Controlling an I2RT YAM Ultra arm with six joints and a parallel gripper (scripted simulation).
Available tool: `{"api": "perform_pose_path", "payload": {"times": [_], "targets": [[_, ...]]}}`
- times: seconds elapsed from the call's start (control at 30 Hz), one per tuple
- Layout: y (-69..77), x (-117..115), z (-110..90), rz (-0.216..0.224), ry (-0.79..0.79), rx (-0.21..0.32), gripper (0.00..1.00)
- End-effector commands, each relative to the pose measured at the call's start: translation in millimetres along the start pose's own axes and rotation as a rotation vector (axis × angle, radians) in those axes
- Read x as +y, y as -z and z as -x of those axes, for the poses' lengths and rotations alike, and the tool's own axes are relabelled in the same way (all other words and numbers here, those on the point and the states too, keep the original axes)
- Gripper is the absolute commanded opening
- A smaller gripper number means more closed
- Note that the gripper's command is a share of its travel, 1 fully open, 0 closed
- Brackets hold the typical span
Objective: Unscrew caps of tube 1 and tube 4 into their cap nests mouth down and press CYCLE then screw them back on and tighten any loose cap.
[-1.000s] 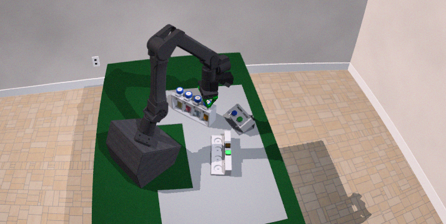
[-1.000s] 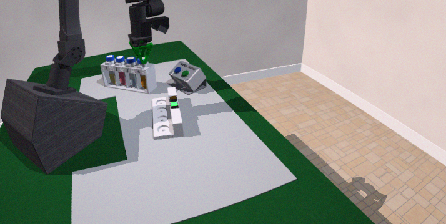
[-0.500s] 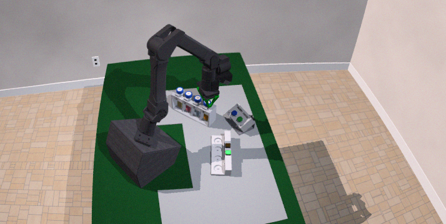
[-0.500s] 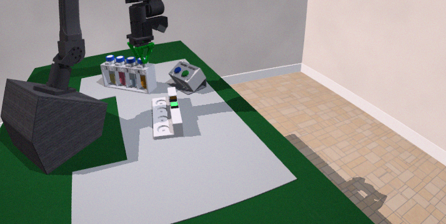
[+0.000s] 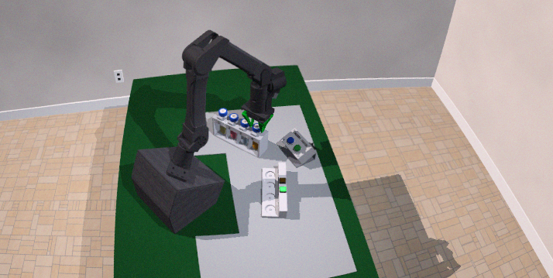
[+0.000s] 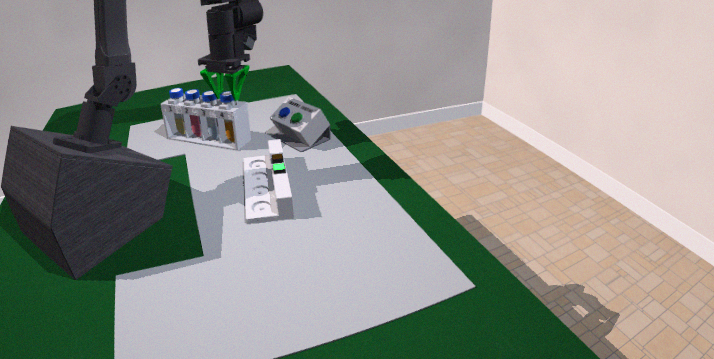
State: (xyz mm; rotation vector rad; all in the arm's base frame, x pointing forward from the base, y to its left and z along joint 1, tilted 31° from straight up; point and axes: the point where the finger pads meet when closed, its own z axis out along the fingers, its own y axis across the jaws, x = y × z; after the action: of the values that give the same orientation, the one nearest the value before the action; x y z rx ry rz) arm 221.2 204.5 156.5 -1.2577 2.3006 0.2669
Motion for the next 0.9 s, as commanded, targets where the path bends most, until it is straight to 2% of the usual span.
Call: {"api": "perform_pose_path", "payload": {"times": [0.0,0.07,0.13,0.63,0.7,0.87], "targets": [[3.3,-0.6,2.2,-0.004,0.200,-0.010,0.49],[3.3,-0.6,2.2,-0.005,0.280,-0.010,0.49],[3.3,-0.6,2.2,-0.005,0.280,-0.010,0.49],[3.3,-0.5,2.1,-0.008,0.880,-0.009,0.49],[3.3,-0.5,2.1,-0.008,0.880,-0.009,0.49],[3.3,-0.5,2.1,-0.009,1.080,-0.008,0.49]]}}
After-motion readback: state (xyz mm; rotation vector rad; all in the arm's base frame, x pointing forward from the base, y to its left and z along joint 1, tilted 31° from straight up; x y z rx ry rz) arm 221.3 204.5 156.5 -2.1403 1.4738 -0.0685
